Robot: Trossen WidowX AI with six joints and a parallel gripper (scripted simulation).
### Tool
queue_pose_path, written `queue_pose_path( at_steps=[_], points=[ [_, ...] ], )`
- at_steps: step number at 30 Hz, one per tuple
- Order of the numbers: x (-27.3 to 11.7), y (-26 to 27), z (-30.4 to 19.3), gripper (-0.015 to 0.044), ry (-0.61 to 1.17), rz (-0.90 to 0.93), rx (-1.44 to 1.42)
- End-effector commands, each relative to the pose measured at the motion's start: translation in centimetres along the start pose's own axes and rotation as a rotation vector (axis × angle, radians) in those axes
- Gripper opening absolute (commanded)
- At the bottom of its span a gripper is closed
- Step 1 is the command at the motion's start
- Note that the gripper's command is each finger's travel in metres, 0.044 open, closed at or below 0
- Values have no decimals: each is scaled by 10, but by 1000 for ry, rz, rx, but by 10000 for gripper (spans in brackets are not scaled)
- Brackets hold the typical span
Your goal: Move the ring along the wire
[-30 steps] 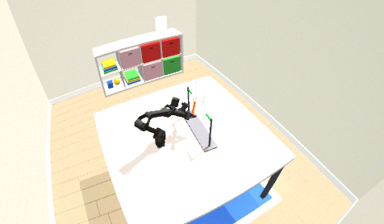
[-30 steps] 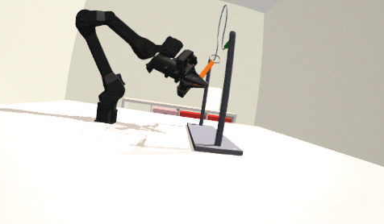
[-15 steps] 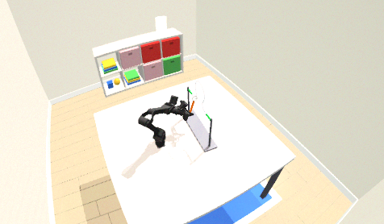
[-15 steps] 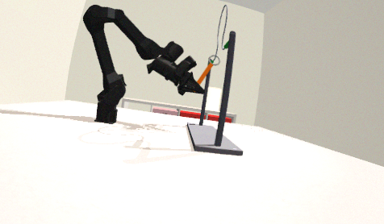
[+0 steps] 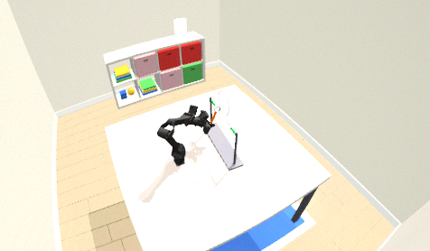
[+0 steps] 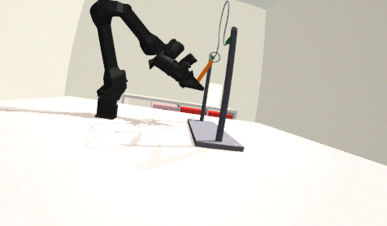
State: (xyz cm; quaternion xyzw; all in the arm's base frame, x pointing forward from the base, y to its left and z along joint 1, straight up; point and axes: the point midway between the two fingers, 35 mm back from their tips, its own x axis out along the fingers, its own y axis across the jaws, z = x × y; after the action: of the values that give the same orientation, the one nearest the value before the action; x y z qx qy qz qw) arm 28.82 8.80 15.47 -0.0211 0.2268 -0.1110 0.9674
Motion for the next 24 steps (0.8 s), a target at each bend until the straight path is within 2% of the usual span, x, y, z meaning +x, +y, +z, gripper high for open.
queue_pose_path(
  at_steps=[1,24],
  points=[
    [-2,8,5,-150,-5,13,32],
    [-6,33,6,-150,-5,20,50]
  ],
)
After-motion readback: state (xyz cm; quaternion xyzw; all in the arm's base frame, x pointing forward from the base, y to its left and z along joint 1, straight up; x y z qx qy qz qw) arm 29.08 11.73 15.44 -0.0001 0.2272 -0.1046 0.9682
